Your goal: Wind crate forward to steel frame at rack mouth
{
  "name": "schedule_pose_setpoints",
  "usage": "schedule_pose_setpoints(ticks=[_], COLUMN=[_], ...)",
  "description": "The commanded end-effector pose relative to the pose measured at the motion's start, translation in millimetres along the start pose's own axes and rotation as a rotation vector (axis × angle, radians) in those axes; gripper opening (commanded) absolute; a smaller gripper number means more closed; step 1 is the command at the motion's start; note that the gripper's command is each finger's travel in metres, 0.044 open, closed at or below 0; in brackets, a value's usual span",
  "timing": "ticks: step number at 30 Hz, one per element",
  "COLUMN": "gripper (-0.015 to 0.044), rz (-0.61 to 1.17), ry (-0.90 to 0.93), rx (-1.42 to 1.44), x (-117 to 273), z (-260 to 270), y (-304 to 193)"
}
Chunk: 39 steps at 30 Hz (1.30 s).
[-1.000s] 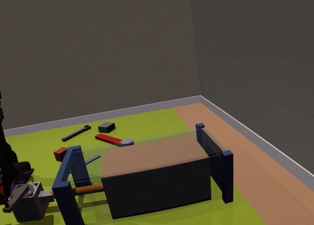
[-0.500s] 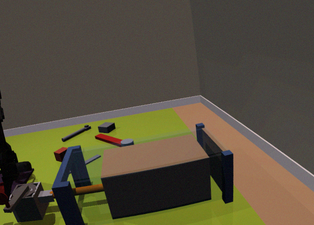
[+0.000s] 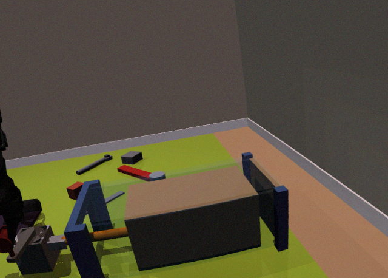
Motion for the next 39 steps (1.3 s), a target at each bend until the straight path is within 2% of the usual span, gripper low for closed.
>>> schedule_pose_setpoints(ticks=[1, 39], gripper=[0.0000, 0.0000], rz=[0.003, 0.003], ry=[0.075, 0.076], rx=[0.027, 0.027], x=[1.5, 2.1], z=[22.7, 27.8], y=[-3.0, -3.7])
Point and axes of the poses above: the point midway between the two fingers, 35 mm back from their tips, its own x axis back along the fingers, its own z axis across the jaws, y = z × x, the point moved 9 cm from there along x, back along the fingers, and after that the axes turned 3 degrees about -x, right-handed, at the moved point
